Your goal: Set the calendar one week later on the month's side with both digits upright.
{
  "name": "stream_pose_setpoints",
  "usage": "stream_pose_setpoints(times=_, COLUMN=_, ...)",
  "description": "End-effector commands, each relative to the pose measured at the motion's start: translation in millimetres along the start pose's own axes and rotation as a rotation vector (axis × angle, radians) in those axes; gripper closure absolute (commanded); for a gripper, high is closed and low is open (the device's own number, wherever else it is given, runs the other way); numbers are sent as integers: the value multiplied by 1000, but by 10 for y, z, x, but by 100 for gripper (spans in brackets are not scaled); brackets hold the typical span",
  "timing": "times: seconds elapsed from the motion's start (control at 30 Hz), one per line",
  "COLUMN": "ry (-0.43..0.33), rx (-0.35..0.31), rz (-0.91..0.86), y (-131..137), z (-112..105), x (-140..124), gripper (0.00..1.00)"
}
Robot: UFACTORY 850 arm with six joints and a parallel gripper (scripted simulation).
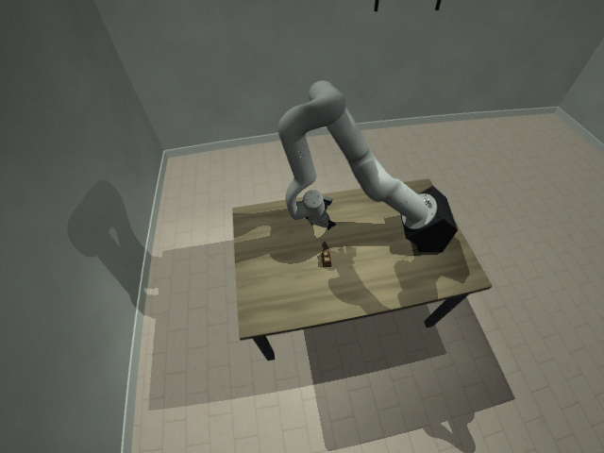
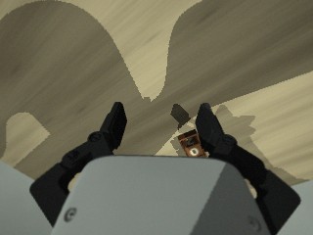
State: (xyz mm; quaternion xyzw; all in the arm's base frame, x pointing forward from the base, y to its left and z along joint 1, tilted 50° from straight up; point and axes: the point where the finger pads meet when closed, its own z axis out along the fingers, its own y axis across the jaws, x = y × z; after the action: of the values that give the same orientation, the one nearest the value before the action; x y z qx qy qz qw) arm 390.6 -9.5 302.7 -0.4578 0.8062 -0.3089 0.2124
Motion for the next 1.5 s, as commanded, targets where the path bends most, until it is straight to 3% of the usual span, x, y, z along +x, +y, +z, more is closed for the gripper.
stream_pose_setpoints(times=0.0, ry=-68, rx=24, rz=-123, y=185, z=-181, x=-341, gripper=0)
stream_pose_setpoints(times=0.1, ry=-140, rx=45, rz=-237, y=373, z=-348, x=-611, gripper=0)
stream_pose_setpoints(times=0.2, ry=-144, rx=47, rz=-243, y=384, z=-358, x=-625, gripper=0)
stream_pose_setpoints(times=0.3, ry=-231, rx=76, rz=-373, y=623, z=-575, x=-906, gripper=0)
stream_pose_setpoints(times=0.5, ry=-296, rx=100, rz=-466, y=807, z=-747, x=-1088, gripper=0)
stream_pose_setpoints(times=1.13, ry=-301, rx=99, rz=-464, y=844, z=-755, x=-1113, gripper=0)
stream_pose_setpoints(times=1.33, ry=-297, rx=77, rz=-391, y=1039, z=-726, x=-1220, gripper=0)
stream_pose_setpoints(times=1.47, ry=-294, rx=50, rz=-259, y=1416, z=-690, x=-1397, gripper=0)
